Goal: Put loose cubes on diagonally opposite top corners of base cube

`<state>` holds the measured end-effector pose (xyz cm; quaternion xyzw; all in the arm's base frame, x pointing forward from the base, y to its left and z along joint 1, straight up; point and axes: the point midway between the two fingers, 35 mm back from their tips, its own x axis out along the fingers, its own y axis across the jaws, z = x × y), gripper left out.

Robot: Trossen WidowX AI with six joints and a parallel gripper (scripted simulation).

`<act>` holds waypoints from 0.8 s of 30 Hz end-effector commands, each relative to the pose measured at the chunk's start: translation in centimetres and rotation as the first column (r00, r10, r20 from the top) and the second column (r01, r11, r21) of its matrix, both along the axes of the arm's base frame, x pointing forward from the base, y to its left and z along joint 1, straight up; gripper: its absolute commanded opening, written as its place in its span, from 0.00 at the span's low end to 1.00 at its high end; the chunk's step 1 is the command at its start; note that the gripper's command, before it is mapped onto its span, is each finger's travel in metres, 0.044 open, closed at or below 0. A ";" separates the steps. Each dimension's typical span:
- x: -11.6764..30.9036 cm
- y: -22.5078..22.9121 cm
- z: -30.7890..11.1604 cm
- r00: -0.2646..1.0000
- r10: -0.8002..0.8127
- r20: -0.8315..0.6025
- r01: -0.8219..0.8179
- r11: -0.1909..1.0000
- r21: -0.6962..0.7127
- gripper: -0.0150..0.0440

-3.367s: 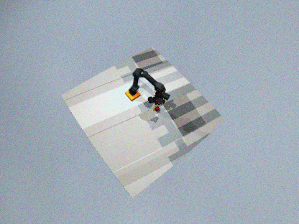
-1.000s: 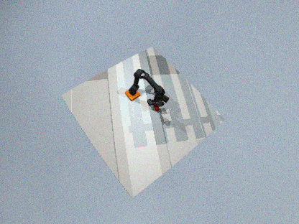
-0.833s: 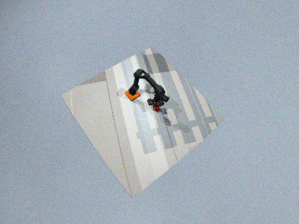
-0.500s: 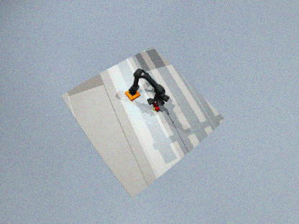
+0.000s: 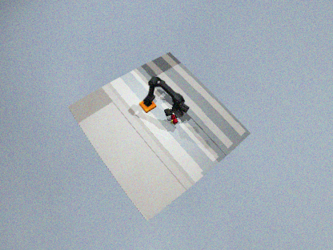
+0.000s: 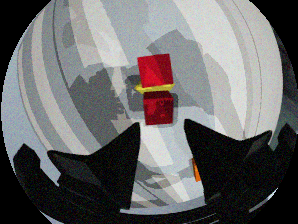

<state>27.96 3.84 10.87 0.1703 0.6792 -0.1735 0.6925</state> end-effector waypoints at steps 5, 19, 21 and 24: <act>0.1 0.0 1.3 1.000 0.000 0.013 0.000 1.000 0.002 0.60; 0.1 0.0 2.5 1.000 0.000 0.013 0.000 1.000 0.002 0.60; 0.1 0.0 2.5 1.000 0.000 0.013 0.000 1.000 0.002 0.60; 0.1 0.0 2.6 1.000 0.000 0.012 0.000 1.000 0.002 0.65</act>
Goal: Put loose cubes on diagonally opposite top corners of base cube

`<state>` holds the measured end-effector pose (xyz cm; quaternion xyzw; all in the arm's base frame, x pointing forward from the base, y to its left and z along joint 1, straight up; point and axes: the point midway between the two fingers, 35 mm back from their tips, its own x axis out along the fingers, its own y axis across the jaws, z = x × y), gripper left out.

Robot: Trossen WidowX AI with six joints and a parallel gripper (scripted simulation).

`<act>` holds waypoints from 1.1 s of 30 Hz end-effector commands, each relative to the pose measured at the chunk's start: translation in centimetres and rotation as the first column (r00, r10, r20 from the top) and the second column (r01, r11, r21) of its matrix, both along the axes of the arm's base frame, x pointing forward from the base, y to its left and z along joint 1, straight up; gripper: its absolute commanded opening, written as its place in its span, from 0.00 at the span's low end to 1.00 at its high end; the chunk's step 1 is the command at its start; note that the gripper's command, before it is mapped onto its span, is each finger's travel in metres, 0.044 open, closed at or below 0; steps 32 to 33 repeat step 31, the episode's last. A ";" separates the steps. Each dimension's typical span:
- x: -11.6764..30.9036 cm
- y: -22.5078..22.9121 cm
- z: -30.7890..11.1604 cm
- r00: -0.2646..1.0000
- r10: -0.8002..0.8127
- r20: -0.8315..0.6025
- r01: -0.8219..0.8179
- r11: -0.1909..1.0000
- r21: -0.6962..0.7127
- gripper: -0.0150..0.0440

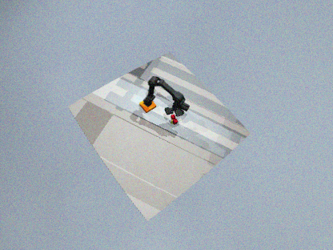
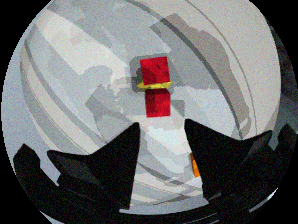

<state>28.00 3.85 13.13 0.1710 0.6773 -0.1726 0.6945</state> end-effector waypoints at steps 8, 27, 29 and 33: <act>0.1 1.9 0.3 1.000 0.000 -0.005 0.000 1.000 0.001 0.93; -0.5 11.3 0.5 1.000 0.000 -0.006 0.000 1.000 0.009 0.93; -0.5 11.3 0.5 1.000 0.000 -0.006 0.000 1.000 0.009 0.93; -0.5 11.3 0.5 1.000 0.000 -0.006 0.000 1.000 0.009 0.93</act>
